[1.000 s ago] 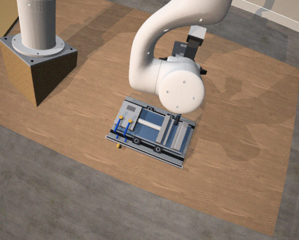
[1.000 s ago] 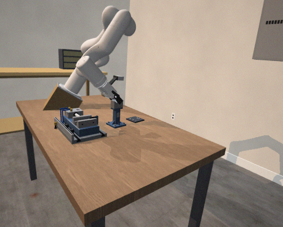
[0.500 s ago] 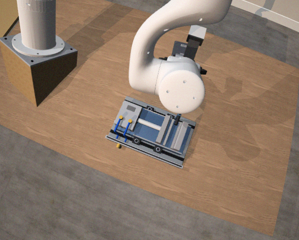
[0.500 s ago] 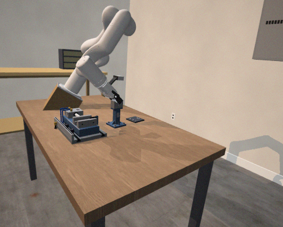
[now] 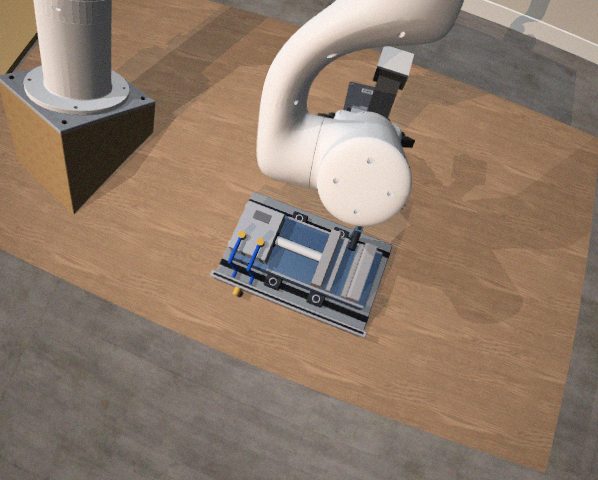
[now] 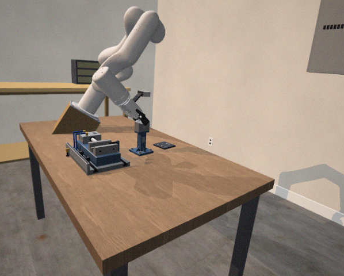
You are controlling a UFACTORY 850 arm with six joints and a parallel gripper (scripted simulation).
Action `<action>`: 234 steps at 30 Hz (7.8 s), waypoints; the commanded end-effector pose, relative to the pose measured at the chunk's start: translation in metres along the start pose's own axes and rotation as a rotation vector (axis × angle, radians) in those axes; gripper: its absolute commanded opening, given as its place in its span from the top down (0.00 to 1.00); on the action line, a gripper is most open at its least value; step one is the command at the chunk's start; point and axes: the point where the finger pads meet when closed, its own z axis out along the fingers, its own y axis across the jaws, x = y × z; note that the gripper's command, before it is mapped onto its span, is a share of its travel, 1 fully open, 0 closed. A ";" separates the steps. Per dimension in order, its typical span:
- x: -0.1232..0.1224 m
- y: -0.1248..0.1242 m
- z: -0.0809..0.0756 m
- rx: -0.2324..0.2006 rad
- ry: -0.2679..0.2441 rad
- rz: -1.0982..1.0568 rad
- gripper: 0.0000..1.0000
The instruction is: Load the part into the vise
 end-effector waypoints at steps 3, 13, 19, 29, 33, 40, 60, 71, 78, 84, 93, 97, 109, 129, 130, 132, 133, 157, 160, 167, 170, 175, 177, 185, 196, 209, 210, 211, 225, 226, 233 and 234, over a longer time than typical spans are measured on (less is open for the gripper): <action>0.002 0.001 -0.002 -0.001 0.000 -0.001 1.00; 0.006 0.001 -0.006 -0.001 0.000 -0.001 1.00; 0.008 0.001 -0.008 -0.001 0.000 -0.001 1.00; 0.012 0.001 -0.012 -0.001 0.000 -0.001 1.00; 0.013 0.001 -0.013 -0.001 0.000 -0.001 1.00; 0.015 0.000 -0.015 -0.001 0.000 -0.001 1.00; 0.018 0.000 -0.018 -0.001 0.000 -0.001 1.00; 0.018 0.000 -0.018 -0.001 0.000 -0.001 1.00; 0.018 0.000 -0.018 -0.001 0.000 -0.001 1.00; 0.018 0.000 -0.018 -0.001 -0.001 -0.001 1.00; 0.018 0.000 -0.018 -0.001 -0.009 -0.001 1.00; 0.018 0.000 -0.018 -0.001 -0.019 -0.001 1.00; 0.019 0.000 -0.018 -0.001 -0.064 -0.001 1.00; 0.020 0.000 -0.018 -0.001 -0.222 -0.001 1.00; 0.021 0.000 -0.018 -0.001 -0.233 -0.001 1.00; 0.021 0.000 -0.018 -0.001 -0.256 -0.001 1.00; 0.021 0.000 -0.018 -0.001 -0.267 -0.001 1.00; 0.024 0.000 -0.017 -0.001 -0.508 -0.001 1.00; 0.024 0.000 -0.016 -0.001 -0.541 -0.001 1.00; 0.025 0.000 -0.016 -0.001 -0.615 -0.001 1.00; 0.025 0.000 -0.016 -0.001 -0.624 -0.001 1.00; 0.025 0.000 -0.016 -0.001 -0.669 -0.001 1.00; 0.025 0.000 -0.015 -0.001 -0.684 -0.001 1.00; 0.026 0.000 -0.015 -0.001 -0.736 -0.001 1.00; 0.026 0.000 -0.015 -0.001 -0.771 -0.001 1.00; 0.026 0.000 -0.015 -0.001 -0.785 -0.001 1.00; 0.026 0.000 -0.015 -0.001 -0.785 -0.001 1.00; 0.026 0.000 -0.015 -0.001 -0.786 -0.001 1.00; 0.026 0.000 -0.015 -0.001 -0.786 -0.001 1.00; 0.026 0.000 -0.015 -0.001 -0.786 -0.001 1.00; 0.027 0.000 -0.015 -0.001 -0.786 -0.001 1.00; 0.027 0.000 -0.016 -0.001 -0.786 -0.001 1.00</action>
